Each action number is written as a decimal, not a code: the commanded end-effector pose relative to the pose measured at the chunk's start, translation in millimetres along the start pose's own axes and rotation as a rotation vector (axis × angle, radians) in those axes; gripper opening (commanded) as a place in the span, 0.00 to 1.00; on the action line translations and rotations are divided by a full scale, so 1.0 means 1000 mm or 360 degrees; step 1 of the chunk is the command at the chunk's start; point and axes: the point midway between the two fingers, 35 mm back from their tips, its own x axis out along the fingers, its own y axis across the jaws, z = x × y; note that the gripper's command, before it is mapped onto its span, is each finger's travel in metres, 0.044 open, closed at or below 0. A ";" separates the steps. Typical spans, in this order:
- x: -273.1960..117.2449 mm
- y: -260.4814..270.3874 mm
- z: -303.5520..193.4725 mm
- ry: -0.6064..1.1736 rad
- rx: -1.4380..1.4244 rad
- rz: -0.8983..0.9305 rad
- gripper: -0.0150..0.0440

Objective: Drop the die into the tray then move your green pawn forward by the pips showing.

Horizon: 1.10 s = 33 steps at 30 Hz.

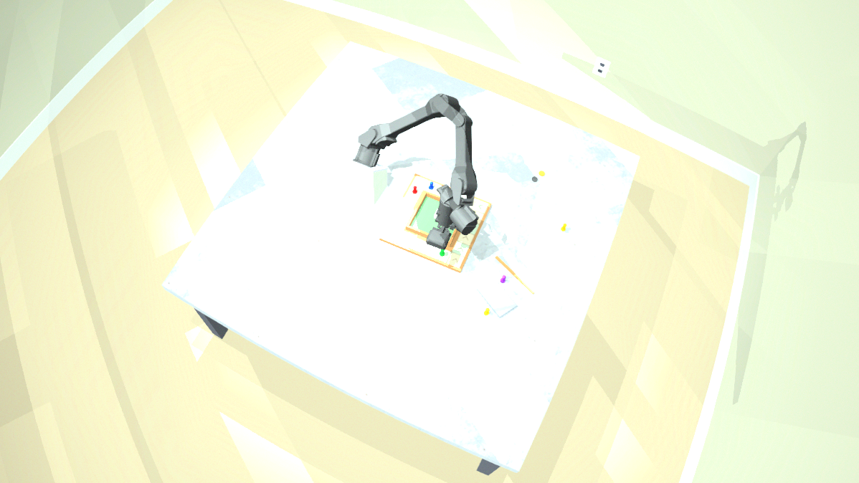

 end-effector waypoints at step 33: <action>0.050 -0.025 0.011 -0.0024 -0.0631 0.0031 0.59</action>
